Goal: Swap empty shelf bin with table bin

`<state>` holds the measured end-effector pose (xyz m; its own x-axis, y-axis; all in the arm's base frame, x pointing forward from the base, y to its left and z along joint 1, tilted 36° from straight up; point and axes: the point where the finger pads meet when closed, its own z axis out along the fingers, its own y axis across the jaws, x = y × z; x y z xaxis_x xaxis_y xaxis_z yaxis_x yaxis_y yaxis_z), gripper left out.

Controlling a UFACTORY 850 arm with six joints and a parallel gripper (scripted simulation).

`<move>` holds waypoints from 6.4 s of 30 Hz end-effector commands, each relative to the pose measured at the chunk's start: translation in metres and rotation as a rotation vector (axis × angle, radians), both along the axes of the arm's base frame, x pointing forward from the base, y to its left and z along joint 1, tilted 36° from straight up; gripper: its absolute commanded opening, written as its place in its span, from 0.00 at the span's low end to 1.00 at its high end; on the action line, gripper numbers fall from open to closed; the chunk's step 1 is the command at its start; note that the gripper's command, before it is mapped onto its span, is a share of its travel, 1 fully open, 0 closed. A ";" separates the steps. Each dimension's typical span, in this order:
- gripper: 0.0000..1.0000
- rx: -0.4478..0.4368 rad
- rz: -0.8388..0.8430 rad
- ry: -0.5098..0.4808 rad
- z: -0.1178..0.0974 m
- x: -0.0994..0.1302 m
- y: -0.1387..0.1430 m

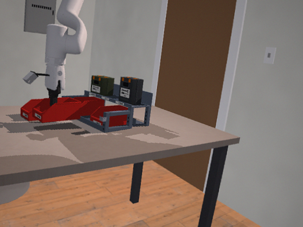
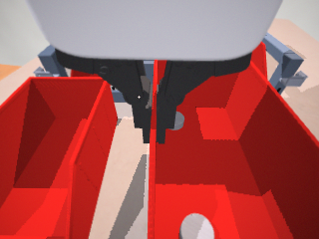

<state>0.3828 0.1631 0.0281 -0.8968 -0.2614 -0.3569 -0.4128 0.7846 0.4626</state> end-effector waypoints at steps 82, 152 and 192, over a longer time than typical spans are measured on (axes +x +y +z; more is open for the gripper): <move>0.00 -0.131 0.135 0.235 0.041 0.034 0.023; 0.00 -0.132 0.136 0.236 0.048 0.052 0.029; 0.00 -0.132 0.136 0.237 0.062 0.087 0.039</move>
